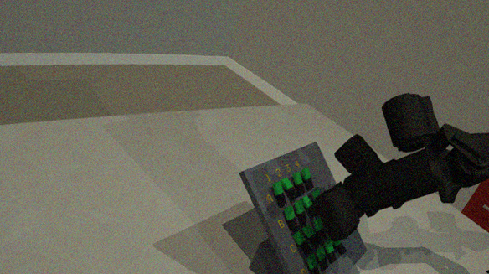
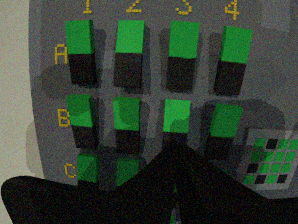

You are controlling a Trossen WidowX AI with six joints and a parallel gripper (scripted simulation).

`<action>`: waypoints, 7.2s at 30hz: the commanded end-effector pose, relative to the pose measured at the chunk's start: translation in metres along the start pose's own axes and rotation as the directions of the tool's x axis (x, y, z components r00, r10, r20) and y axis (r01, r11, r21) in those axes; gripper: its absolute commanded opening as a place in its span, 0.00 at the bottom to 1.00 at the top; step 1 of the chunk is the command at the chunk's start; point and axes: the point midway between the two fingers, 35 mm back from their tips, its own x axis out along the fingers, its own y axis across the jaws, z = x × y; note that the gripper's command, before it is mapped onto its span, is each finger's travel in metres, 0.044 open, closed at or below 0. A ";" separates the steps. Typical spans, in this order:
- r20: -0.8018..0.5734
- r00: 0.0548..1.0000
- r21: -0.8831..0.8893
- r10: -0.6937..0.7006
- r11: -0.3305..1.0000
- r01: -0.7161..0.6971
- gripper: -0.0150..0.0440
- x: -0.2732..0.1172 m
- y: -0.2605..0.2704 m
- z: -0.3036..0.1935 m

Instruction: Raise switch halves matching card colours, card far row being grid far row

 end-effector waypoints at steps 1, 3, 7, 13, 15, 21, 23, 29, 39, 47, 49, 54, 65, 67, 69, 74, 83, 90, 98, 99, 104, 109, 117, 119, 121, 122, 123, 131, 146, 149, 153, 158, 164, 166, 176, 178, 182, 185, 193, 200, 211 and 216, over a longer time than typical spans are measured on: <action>0.002 1.000 -0.003 0.005 1.000 -0.005 0.25 0.001 0.001 0.000; 0.003 1.000 -0.003 0.005 1.000 -0.005 0.25 0.001 0.001 0.000; 0.003 1.000 -0.003 0.005 1.000 -0.005 0.25 0.002 0.001 0.000; 0.003 1.000 -0.003 0.005 1.000 -0.005 0.25 0.002 0.001 0.000; 0.003 1.000 -0.003 0.005 1.000 -0.005 0.25 0.003 0.001 0.000; 0.003 1.000 -0.003 0.005 1.000 -0.005 0.25 0.003 0.001 0.000; 0.003 1.000 -0.003 0.005 1.000 -0.005 0.25 0.004 0.001 0.000; -0.021 1.000 0.000 0.011 1.000 -0.011 0.25 -0.041 0.003 0.004; -0.027 1.000 -0.003 0.010 1.000 -0.010 0.25 -0.062 0.012 -0.012; -0.024 1.000 -0.003 0.011 1.000 -0.011 0.25 -0.056 0.029 -0.038; -0.012 1.000 -0.002 0.012 1.000 -0.012 0.25 -0.040 0.029 -0.038; 0.000 1.000 -0.003 0.008 1.000 -0.008 0.25 -0.027 0.028 -0.039; 0.001 1.000 -0.004 0.007 1.000 -0.007 0.25 -0.015 0.028 -0.040; 0.001 1.000 -0.004 0.007 1.000 -0.007 0.25 -0.012 0.028 -0.040; 0.001 1.000 -0.003 0.007 1.000 -0.007 0.25 -0.010 0.028 -0.040; 0.001 1.000 -0.003 0.006 1.000 -0.006 0.25 -0.003 0.028 -0.040; 0.001 1.000 -0.004 0.006 1.000 -0.006 0.25 -0.003 0.028 -0.040; 0.001 1.000 -0.004 0.006 1.000 -0.006 0.25 -0.003 0.028 -0.040; 0.001 1.000 -0.004 0.006 1.000 -0.006 0.25 -0.003 0.028 -0.040; 0.001 1.000 -0.004 0.006 1.000 -0.006 0.25 -0.003 0.028 -0.040; 0.001 1.000 -0.004 0.006 1.000 -0.006 0.25 -0.002 0.028 -0.040; 0.001 1.000 -0.004 0.006 1.000 -0.006 0.25 -0.002 0.028 -0.040; 0.001 1.000 -0.004 0.006 1.000 -0.006 0.25 -0.001 0.028 -0.040; 0.001 1.000 -0.004 0.006 1.000 -0.006 0.25 0.000 0.028 -0.040; 0.001 1.000 -0.004 0.006 1.000 -0.006 0.25 0.000 0.028 -0.040; 0.001 1.000 -0.004 0.006 1.000 -0.006 0.25 0.000 0.028 -0.040; 0.001 1.000 -0.004 0.006 1.000 -0.006 0.25 0.000 0.028 -0.040; 0.001 1.000 -0.004 0.006 1.000 -0.006 0.25 0.001 0.028 -0.040; -0.015 1.000 0.002 0.013 1.000 -0.013 0.25 -0.019 0.031 -0.037; -0.026 1.000 -0.001 0.014 1.000 -0.014 0.25 -0.048 0.031 -0.036; -0.027 1.000 -0.004 0.009 1.000 -0.009 0.25 -0.062 0.028 -0.038; -0.027 1.000 -0.004 0.009 1.000 -0.009 0.25 -0.062 0.028 -0.039; -0.028 1.000 -0.004 0.010 1.000 -0.010 0.25 -0.063 0.028 -0.059; -0.033 0.999 -0.004 0.010 1.000 -0.010 0.25 -0.057 0.029 -0.059; -0.053 0.999 -0.004 0.007 1.000 -0.008 0.25 -0.027 0.028 -0.059; -0.052 0.999 -0.004 0.007 1.000 -0.007 0.25 -0.021 0.028 -0.060; -0.052 0.999 -0.004 0.006 1.000 -0.006 0.25 -0.017 0.028 -0.060; -0.052 0.999 -0.004 0.006 1.000 -0.006 0.25 -0.014 0.028 -0.060; -0.052 0.999 -0.004 0.006 1.000 -0.006 0.25 -0.004 0.028 -0.060; -0.052 0.999 -0.004 0.006 1.000 -0.006 0.25 -0.003 0.028 -0.060; -0.052 0.999 -0.004 0.006 1.000 -0.006 0.25 -0.003 0.028 -0.060; -0.052 0.999 -0.004 0.006 1.000 -0.006 0.25 -0.003 0.028 -0.060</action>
